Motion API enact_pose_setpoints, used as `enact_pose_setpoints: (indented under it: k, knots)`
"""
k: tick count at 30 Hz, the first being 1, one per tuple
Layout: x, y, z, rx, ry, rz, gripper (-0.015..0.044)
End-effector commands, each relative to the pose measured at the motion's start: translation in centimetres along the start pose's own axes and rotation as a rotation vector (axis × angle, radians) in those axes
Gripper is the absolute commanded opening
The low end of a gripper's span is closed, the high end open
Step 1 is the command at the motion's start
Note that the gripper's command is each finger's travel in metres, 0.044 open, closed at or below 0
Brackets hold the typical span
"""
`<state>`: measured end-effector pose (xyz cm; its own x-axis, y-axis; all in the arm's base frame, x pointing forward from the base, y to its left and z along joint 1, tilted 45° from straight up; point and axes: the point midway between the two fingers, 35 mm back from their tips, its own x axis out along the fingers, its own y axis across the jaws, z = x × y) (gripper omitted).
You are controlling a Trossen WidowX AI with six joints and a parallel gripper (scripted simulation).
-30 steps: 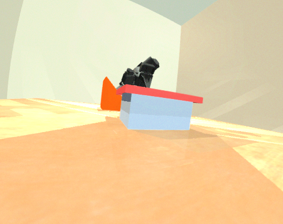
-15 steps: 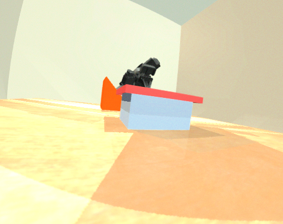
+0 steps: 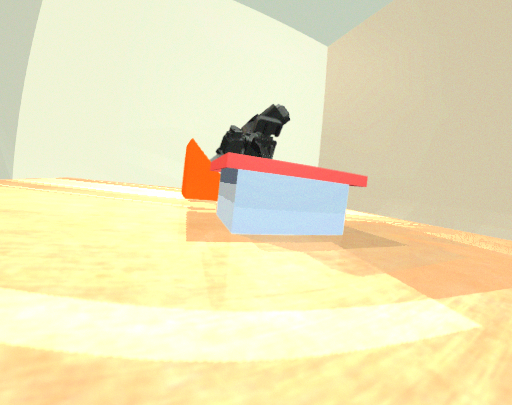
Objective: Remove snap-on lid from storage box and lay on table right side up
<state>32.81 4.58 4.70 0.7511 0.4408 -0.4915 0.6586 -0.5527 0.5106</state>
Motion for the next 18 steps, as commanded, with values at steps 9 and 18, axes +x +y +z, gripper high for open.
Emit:
enact_pose_setpoints:
  k: [9, 18]
  knots:
    - [-0.19, 0.22, -0.01, -0.001, 0.0, 0.0, 0.0]
    - [-0.35, 0.33, 0.0, -0.001, 0.0, 0.0, 0.0]
